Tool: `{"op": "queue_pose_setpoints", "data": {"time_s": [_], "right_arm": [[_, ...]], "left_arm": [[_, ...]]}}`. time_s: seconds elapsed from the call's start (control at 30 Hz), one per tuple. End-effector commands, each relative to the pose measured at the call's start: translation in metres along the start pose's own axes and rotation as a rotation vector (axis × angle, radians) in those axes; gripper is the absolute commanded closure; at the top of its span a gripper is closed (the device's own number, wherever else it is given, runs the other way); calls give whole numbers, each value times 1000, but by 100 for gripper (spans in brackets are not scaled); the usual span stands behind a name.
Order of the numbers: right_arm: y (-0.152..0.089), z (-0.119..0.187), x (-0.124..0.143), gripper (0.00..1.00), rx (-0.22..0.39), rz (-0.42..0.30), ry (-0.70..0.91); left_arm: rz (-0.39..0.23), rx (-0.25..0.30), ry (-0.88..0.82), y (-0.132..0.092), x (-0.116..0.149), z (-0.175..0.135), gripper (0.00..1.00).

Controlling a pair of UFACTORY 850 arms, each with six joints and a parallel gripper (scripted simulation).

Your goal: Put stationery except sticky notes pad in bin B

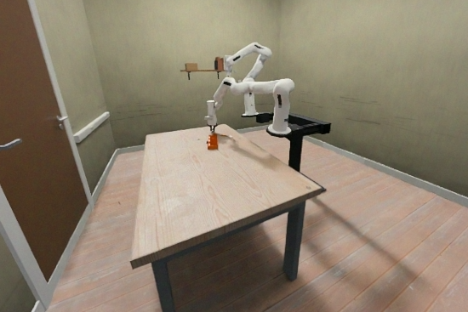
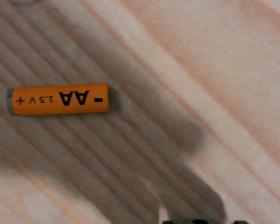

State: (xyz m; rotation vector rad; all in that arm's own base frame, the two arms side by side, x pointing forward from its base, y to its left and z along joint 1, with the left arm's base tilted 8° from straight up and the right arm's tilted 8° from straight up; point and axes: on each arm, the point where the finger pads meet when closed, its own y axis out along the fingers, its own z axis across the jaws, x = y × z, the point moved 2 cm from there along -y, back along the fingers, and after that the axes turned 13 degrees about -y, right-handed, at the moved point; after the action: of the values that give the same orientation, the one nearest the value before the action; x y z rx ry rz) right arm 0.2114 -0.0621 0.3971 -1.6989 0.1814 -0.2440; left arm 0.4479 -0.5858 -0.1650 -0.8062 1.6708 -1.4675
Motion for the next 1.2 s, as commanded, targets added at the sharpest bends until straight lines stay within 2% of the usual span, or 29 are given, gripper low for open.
{"op": "queue_pose_setpoints", "data": {"time_s": [0.0,0.47,0.5,1.17], "right_arm": [[-1,0,0,0,0,-1,0],[-1,0,0,0,0,-1,0],[-1,0,0,0,0,-1,0],[-1,0,0,0,0,-1,0]], "left_arm": [[-1,2,0,4,0,1,70],[-1,2,0,5,0,1,70],[-1,2,0,5,0,1,90],[-1,2,0,5,0,1,90]]}}
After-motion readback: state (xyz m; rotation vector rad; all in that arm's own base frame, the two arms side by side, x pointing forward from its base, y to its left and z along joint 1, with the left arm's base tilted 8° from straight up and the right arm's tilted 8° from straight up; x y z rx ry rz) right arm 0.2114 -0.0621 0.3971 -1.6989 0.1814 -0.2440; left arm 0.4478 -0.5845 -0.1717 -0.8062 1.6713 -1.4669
